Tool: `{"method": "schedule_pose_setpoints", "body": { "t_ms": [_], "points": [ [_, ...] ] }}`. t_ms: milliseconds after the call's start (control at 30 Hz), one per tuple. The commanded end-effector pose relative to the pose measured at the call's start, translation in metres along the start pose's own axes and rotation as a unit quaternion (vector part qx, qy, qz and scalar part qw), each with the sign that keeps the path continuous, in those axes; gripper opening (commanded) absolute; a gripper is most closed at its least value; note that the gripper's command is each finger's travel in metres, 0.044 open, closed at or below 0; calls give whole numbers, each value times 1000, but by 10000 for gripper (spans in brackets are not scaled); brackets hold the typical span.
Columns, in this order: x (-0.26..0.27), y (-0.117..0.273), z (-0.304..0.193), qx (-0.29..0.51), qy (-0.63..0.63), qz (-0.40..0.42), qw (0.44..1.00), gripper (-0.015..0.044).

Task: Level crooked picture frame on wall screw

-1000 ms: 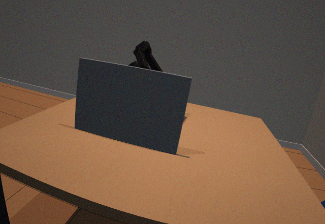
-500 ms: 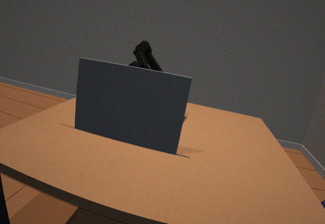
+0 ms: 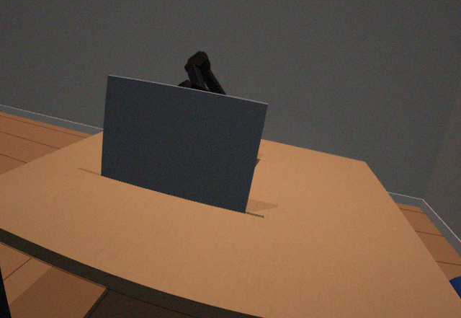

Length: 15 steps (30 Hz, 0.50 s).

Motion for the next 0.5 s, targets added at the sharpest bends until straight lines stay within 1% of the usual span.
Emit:
{"method": "schedule_pose_setpoints", "body": {
  "t_ms": [0, 467],
  "points": [
    [0, 0, 0, 0, -18, 0, 1000, 0],
    [0, 0, 0, 0, -42, 0, 999, 0]
  ]
}}
Point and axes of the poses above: the point midway between the two fingers, 35 mm back from their tips, its own y axis back along the fingers, its own x axis across the jaws, z = x × y, the point moved 8 cm from there along y, back along the fingers, and after that the axes turned 7 degrees about -y, right-handed, at the moved point
